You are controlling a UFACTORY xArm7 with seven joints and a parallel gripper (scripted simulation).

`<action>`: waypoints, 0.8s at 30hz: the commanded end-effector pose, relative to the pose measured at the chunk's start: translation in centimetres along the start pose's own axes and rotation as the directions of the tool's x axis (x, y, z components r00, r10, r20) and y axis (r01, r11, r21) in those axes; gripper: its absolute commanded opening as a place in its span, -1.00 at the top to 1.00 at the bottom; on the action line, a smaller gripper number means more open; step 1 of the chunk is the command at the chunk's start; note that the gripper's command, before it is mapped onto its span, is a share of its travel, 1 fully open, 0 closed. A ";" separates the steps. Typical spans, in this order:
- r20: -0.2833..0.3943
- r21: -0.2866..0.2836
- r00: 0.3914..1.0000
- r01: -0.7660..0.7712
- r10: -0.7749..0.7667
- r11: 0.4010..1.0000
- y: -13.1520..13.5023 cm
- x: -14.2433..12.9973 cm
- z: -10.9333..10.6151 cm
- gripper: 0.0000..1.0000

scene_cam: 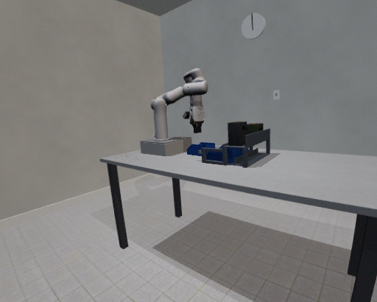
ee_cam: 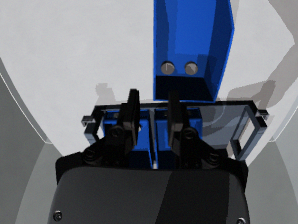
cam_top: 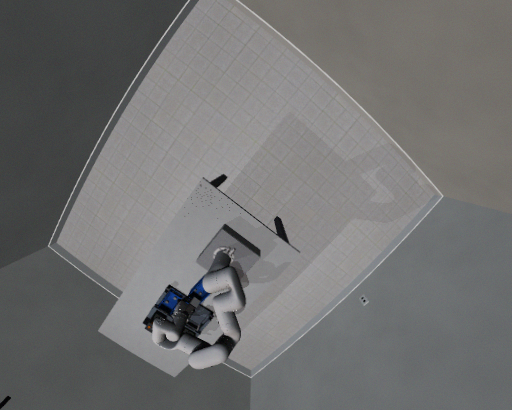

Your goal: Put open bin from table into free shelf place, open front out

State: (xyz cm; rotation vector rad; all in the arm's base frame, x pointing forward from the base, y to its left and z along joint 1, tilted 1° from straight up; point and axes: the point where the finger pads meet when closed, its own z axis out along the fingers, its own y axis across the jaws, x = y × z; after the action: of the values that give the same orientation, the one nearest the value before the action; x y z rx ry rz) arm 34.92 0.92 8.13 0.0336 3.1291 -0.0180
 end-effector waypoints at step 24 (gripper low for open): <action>0.003 0.000 1.000 0.000 0.000 1.000 0.0 -0.1 5.6 0.44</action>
State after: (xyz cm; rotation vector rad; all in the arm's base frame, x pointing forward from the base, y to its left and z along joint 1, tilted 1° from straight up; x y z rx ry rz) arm 35.07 0.86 4.56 0.0328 3.1255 -0.0189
